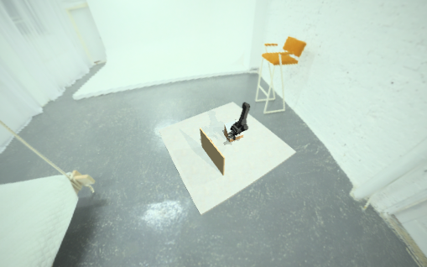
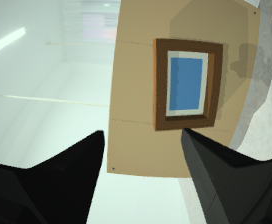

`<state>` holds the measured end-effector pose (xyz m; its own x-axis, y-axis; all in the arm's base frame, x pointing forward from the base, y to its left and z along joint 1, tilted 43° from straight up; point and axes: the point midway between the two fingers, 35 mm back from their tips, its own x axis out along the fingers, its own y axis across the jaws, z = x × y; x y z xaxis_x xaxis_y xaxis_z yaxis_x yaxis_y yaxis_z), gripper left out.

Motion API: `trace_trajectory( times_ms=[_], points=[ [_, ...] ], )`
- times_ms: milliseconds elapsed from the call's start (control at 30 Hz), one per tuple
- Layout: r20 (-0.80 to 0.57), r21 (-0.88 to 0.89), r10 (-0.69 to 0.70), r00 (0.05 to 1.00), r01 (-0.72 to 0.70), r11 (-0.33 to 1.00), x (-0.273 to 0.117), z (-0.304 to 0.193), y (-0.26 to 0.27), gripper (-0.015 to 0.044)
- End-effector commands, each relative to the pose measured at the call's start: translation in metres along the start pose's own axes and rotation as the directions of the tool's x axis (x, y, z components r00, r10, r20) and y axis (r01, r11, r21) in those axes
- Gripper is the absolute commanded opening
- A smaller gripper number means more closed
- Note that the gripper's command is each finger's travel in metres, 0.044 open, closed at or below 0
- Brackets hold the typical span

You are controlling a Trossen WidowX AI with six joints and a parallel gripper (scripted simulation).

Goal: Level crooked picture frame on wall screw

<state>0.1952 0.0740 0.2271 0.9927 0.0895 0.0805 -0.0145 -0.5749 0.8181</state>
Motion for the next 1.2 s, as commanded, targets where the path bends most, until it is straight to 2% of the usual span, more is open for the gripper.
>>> trace_trajectory(
  times_ms=[0, 933, 1167],
  points=[
    [0.004, -0.005, 0.002, 1.000, -0.002, 1.000, 0.000, 0.001, 0.000, 0.0260],
    [0.004, -0.005, 0.002, 1.000, -0.002, 1.000, 0.000, 0.001, 0.000, 0.0260],
    [0.000, -0.002, 0.002, 1.000, -0.002, 1.000, 0.024, -0.011, -0.011, 0.0260]
  ],
)
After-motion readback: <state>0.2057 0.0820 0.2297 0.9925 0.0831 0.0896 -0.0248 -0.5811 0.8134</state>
